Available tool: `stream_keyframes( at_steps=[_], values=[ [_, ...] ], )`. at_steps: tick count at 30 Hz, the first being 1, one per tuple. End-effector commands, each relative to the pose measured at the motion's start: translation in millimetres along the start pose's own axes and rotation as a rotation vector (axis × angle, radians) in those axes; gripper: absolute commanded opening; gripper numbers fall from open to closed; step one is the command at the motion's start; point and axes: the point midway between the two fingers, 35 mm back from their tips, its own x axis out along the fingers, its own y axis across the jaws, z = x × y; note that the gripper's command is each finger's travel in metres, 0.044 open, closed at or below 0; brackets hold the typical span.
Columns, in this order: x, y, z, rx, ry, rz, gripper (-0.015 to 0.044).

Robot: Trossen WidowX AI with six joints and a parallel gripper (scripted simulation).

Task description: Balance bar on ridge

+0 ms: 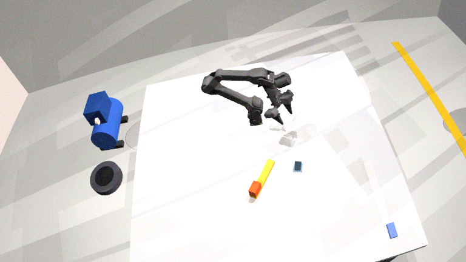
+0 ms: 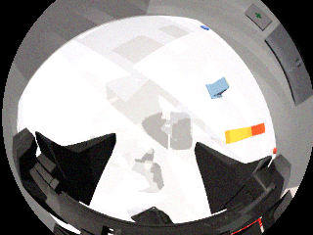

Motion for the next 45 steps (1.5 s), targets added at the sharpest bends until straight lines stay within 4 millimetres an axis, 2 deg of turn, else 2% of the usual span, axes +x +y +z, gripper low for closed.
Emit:
stream_keyframes(
  at_steps=[1, 3, 4, 21, 45],
  values=[
    [0.0, -0.1, 0.2, -0.001, 0.001, 0.000, 0.0374],
    [-0.3, -0.7, 1.6, -0.009, 0.005, -0.002, 0.0321],
    [-0.5, -1.2, 2.8, -0.016, 0.010, -0.004, 0.0315],
    [-5.1, -25.3, 35.1, -0.292, 0.134, -0.041, 0.0315],
    [-0.6, -80.9, 74.5, -0.712, 0.322, 0.013, 0.0315]
  ],
)
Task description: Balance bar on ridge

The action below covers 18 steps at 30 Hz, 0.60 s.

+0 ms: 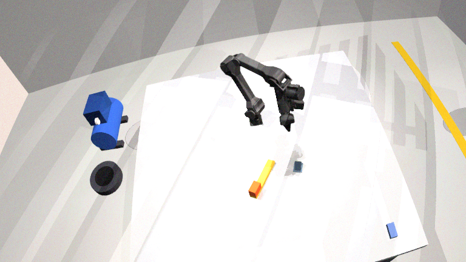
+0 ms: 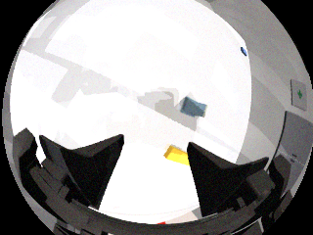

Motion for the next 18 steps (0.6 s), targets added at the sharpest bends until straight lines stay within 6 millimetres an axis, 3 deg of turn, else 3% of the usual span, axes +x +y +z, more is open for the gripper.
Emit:
stream_keyframes(
  at_steps=[1, 18],
  values=[
    [-0.6, -14.8, -0.9, -0.087, 0.020, 0.020, 0.0315],
    [7.5, -67.6, -18.5, -0.372, 0.071, 0.114, 0.0315]
  ],
)
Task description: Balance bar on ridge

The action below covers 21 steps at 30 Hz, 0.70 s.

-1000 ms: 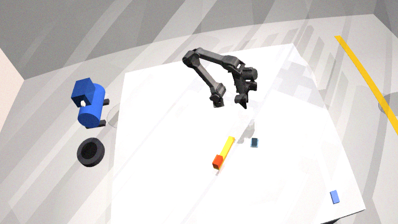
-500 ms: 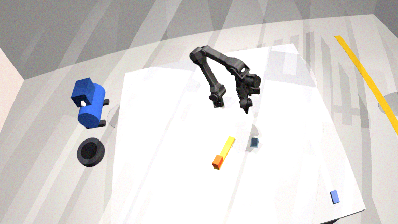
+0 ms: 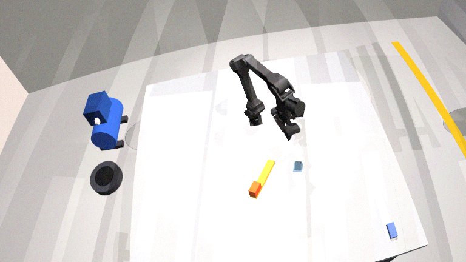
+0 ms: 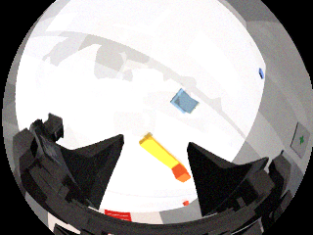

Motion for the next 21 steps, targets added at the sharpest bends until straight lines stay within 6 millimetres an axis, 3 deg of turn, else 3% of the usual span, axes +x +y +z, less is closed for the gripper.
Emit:
stream_keyframes(
  at_steps=[1, 21],
  values=[
    [0.5, -13.2, -10.8, -0.067, 0.000, 0.022, 0.0315],
    [16.3, -56.4, -67.9, -0.386, -0.026, 0.127, 0.0315]
  ],
)
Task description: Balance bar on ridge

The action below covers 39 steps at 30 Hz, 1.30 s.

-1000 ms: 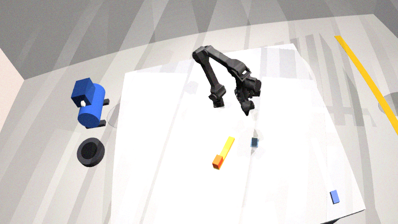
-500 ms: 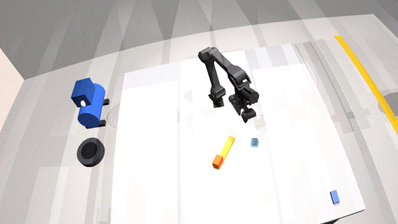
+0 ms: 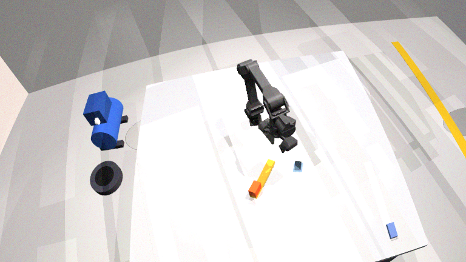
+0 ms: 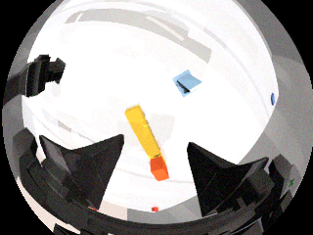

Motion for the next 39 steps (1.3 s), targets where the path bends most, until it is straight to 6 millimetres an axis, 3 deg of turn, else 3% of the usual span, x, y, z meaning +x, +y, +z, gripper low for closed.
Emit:
stream_keyframes(
  at_steps=[1, 23, 31, 39],
  values=[
    [2.4, -5.3, -17.0, -0.084, -0.015, 0.018, 0.0315],
    [27.4, -6.9, -103.6, -0.457, -0.118, 0.074, 0.0315],
    [31.8, -6.5, -106.3, -0.468, -0.122, 0.074, 0.0315],
    [79.1, -4.4, -103.2, -0.468, -0.121, 0.074, 0.0315]
  ],
)
